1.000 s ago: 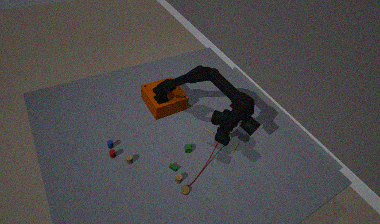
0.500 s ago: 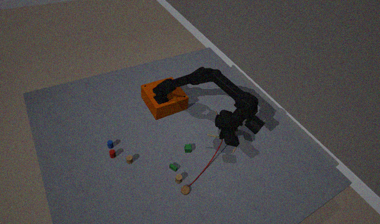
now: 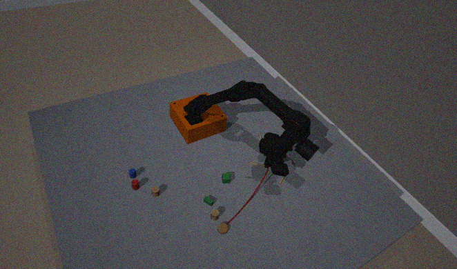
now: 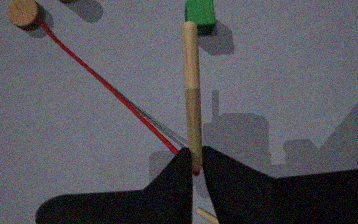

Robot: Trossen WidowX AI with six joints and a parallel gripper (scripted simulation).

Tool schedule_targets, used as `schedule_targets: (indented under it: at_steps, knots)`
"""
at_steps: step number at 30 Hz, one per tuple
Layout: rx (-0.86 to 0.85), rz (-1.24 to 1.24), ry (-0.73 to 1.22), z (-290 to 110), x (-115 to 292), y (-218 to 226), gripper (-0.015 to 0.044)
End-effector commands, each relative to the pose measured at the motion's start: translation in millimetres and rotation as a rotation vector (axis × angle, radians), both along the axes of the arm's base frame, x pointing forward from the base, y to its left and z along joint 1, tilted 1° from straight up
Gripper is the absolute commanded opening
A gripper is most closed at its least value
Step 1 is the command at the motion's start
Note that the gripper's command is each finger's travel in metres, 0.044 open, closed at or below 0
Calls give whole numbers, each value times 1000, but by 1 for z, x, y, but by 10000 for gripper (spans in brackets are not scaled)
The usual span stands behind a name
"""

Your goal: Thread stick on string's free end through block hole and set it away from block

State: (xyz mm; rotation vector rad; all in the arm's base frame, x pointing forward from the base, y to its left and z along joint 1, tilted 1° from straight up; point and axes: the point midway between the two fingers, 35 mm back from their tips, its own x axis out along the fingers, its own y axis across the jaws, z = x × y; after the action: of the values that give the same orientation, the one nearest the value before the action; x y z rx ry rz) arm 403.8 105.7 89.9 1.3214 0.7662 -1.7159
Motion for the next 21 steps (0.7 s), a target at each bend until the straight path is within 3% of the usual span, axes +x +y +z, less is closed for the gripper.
schedule_targets:
  at_steps: [1,21]
  knots:
    - [15,-6,0,-5,0,-2,0]
    - [97,-3,-38,-29,5,-10,0]
